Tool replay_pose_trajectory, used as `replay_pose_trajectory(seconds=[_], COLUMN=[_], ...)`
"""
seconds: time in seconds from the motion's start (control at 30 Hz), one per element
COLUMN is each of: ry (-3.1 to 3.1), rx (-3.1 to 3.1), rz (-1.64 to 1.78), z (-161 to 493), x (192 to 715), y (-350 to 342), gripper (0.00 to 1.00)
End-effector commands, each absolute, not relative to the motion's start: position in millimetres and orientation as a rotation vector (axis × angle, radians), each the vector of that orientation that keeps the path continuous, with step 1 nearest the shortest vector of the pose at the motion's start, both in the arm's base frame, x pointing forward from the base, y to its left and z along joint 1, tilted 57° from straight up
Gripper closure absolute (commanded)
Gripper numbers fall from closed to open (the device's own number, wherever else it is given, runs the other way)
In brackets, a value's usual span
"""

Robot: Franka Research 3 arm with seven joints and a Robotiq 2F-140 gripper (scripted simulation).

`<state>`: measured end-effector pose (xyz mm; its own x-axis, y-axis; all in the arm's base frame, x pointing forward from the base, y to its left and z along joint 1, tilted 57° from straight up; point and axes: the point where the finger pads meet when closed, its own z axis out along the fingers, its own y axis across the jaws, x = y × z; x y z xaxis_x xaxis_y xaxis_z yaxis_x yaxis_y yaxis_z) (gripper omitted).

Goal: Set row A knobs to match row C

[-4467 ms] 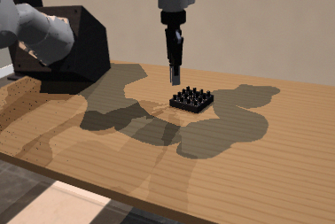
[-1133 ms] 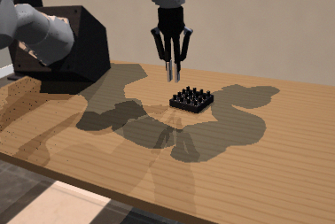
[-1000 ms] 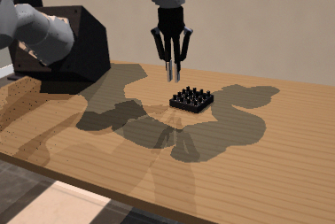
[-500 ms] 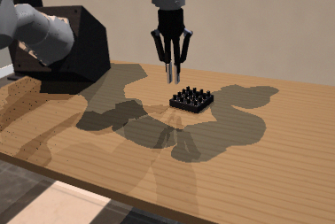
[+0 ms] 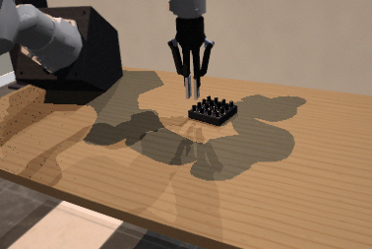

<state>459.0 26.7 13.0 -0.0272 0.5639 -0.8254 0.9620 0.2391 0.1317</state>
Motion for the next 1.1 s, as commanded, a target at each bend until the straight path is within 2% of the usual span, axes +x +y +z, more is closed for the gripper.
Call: replay_pose_trajectory(seconds=[0.0,1.07], ry=[1.696,1.696], rx=[1.433,1.433], rz=[-0.606,-0.606], z=[9.2,1.5], x=[462.3,466.7], y=[23.1,12.1], gripper=[0.88,0.88])
